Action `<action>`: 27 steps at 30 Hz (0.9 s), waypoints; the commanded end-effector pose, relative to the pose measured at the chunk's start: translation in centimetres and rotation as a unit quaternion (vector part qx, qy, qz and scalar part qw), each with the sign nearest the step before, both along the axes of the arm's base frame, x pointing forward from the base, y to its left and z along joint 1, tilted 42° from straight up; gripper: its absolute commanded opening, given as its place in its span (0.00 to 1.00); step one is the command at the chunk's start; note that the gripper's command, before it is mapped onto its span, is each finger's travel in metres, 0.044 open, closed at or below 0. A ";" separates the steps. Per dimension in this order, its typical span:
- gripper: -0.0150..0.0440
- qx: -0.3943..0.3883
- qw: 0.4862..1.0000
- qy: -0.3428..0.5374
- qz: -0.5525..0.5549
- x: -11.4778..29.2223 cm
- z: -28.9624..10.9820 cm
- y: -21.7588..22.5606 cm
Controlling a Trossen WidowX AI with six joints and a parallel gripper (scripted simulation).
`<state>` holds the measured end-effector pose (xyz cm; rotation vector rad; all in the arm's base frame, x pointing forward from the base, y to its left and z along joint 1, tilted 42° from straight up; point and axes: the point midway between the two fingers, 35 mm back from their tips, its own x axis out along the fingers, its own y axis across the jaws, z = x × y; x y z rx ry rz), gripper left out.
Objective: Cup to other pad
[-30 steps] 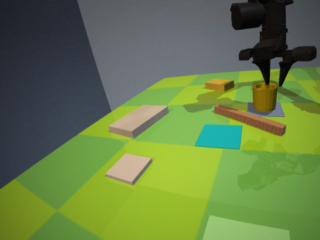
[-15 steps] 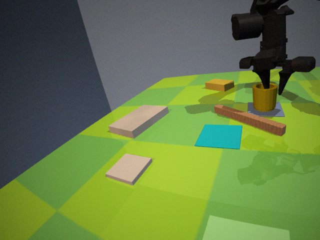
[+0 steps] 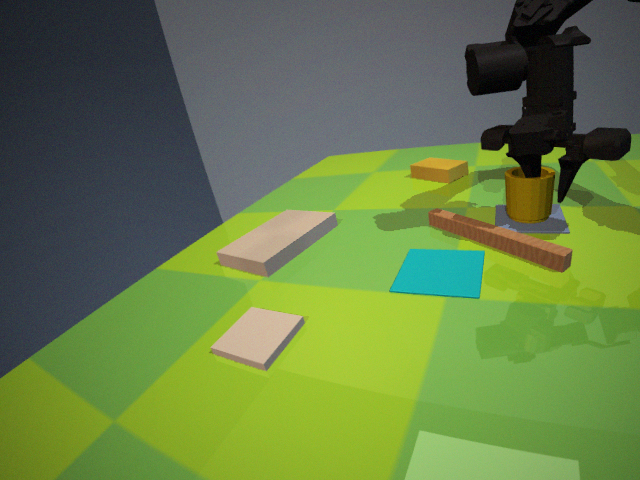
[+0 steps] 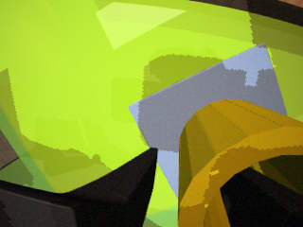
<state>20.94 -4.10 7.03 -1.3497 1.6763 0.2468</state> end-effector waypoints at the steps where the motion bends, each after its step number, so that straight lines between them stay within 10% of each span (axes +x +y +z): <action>1: 0.51 0.000 1.000 0.000 0.000 0.0 0.0 0.0; 27: 0.25 0.000 1.000 0.000 0.000 0.0 0.3 0.3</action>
